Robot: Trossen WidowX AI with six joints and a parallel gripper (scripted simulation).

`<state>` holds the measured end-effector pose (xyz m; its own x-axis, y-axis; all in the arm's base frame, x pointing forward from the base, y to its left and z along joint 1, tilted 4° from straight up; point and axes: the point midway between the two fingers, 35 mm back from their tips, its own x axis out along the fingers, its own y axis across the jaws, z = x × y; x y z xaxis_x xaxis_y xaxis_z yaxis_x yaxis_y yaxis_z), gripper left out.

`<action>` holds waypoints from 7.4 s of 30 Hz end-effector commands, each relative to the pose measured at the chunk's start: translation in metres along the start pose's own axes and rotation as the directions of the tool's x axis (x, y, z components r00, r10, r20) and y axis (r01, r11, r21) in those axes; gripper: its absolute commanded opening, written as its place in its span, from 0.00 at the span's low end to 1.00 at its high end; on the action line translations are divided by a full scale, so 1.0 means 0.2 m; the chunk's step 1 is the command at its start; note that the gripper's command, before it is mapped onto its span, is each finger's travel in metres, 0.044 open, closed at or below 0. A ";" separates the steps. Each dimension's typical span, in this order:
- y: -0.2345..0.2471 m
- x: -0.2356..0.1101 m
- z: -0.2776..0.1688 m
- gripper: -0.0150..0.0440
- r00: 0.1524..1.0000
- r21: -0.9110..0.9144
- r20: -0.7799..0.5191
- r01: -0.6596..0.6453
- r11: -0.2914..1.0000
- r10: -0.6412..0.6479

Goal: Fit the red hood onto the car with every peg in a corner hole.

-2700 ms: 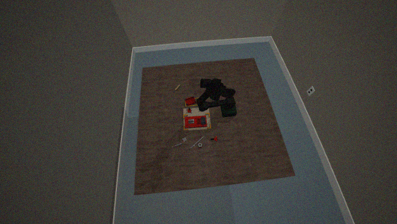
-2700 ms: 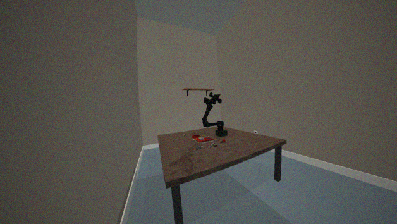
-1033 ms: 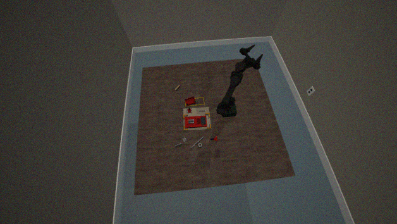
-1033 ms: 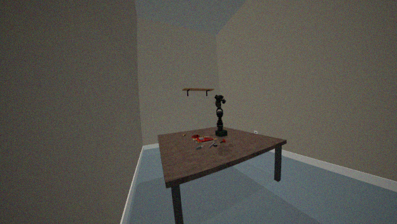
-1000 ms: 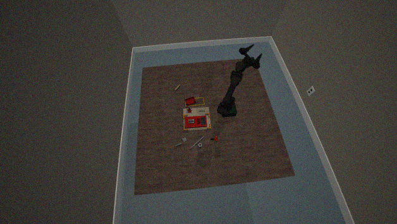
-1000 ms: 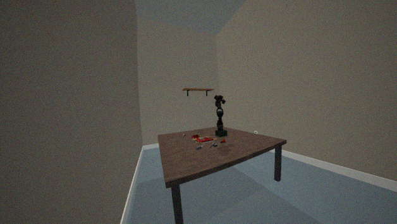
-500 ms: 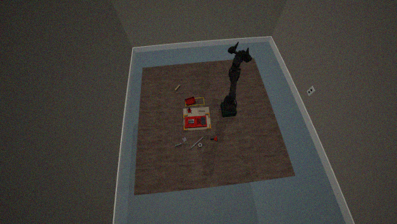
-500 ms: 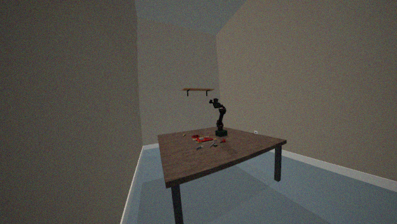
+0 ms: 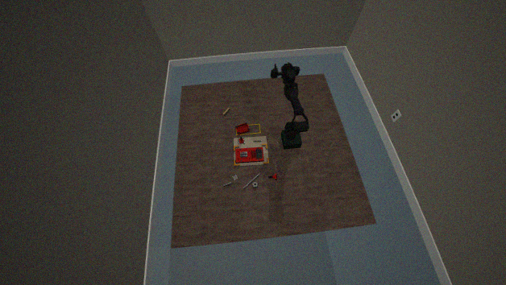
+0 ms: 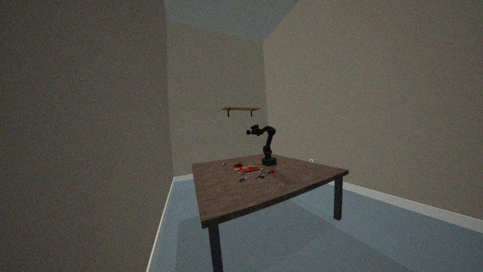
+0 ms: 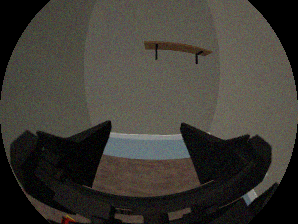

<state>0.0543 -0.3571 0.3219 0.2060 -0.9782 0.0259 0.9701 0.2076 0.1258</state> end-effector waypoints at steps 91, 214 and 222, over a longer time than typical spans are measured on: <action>1.43 -0.97 -1.69 1.00 -0.166 0.060 -0.536 -0.985 -0.159 0.827; 1.44 -0.95 -1.51 0.25 -0.166 0.052 -0.531 -0.985 -0.163 0.831; 1.43 -0.95 -1.52 0.25 -0.166 0.152 -0.531 -0.983 -0.100 0.831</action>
<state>0.3312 -0.1110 0.0516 0.8390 0.3331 -0.4302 -0.3424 0.9378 0.0583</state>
